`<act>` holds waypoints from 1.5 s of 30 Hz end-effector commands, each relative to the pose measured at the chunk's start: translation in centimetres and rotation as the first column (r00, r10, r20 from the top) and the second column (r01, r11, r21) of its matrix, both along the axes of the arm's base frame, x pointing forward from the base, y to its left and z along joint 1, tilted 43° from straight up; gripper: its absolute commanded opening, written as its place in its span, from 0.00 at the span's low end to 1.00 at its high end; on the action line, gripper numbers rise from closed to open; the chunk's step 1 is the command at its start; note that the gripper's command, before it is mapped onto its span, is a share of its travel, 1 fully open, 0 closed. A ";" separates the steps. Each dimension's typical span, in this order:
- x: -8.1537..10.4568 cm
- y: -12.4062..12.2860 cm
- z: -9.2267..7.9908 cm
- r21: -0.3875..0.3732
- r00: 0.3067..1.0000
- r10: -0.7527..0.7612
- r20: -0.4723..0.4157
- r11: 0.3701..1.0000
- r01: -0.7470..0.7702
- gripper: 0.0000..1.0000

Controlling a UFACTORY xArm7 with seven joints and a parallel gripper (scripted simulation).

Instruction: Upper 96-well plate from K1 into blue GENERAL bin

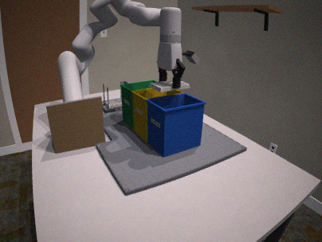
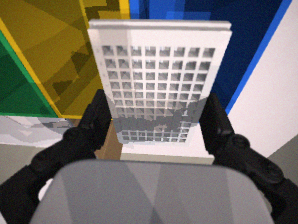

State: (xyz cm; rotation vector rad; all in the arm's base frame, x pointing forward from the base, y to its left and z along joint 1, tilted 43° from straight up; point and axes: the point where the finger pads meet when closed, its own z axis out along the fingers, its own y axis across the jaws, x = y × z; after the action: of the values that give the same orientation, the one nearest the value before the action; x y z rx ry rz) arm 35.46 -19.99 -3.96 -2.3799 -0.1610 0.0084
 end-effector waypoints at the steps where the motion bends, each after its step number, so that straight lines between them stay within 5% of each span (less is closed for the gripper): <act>1: 0.4 -1.3 -1.0 -0.003 1.000 -0.002 0.001 1.000 0.002 0.00; 9: 0.9 -3.0 -2.8 -0.003 1.000 -0.002 0.001 1.000 0.002 0.00; 45: 0.9 -3.0 -2.8 -0.003 1.000 -0.002 0.001 1.000 0.002 0.00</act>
State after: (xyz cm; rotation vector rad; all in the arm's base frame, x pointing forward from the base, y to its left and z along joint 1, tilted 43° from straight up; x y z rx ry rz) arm 36.29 -22.80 -6.86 -2.3787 -0.1607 0.0095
